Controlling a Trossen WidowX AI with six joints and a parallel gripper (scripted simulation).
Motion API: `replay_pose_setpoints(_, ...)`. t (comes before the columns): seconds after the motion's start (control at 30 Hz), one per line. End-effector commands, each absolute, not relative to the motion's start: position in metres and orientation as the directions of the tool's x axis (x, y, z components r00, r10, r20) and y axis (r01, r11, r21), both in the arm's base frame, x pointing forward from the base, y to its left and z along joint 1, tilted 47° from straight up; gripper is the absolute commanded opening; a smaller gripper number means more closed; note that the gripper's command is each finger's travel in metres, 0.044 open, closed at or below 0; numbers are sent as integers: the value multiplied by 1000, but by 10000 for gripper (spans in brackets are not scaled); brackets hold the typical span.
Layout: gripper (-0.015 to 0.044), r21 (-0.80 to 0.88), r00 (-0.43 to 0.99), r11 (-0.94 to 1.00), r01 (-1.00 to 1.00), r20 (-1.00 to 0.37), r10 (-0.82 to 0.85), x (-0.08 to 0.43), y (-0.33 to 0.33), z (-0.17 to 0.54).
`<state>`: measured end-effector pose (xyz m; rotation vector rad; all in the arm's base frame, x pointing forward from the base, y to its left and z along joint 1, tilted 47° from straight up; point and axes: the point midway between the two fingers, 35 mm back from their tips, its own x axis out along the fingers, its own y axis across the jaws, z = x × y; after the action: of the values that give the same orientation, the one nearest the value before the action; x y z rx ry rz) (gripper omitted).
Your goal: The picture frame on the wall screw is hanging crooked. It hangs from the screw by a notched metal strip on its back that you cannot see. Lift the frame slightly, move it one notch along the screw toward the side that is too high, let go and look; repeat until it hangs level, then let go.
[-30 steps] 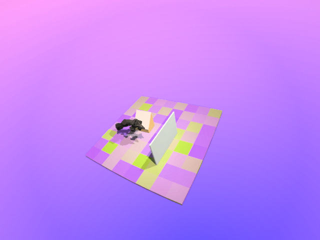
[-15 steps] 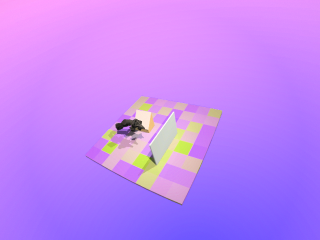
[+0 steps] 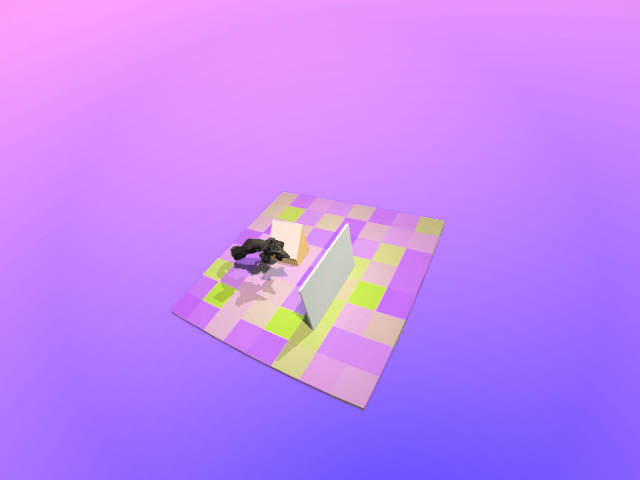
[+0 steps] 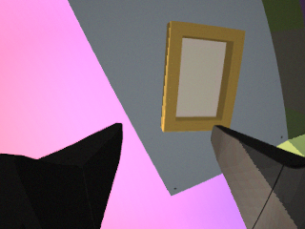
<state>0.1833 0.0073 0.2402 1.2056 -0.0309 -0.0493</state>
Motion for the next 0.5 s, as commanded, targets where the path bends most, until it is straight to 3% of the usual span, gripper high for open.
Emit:
replay_pose_setpoints(0.0, 260, 933, 998, 359, 21, 1, -60, 183, 7, 241)
replay_pose_setpoints(0.47, 260, 935, 999, 355, 18, 0, -51, 188, 9, 240)
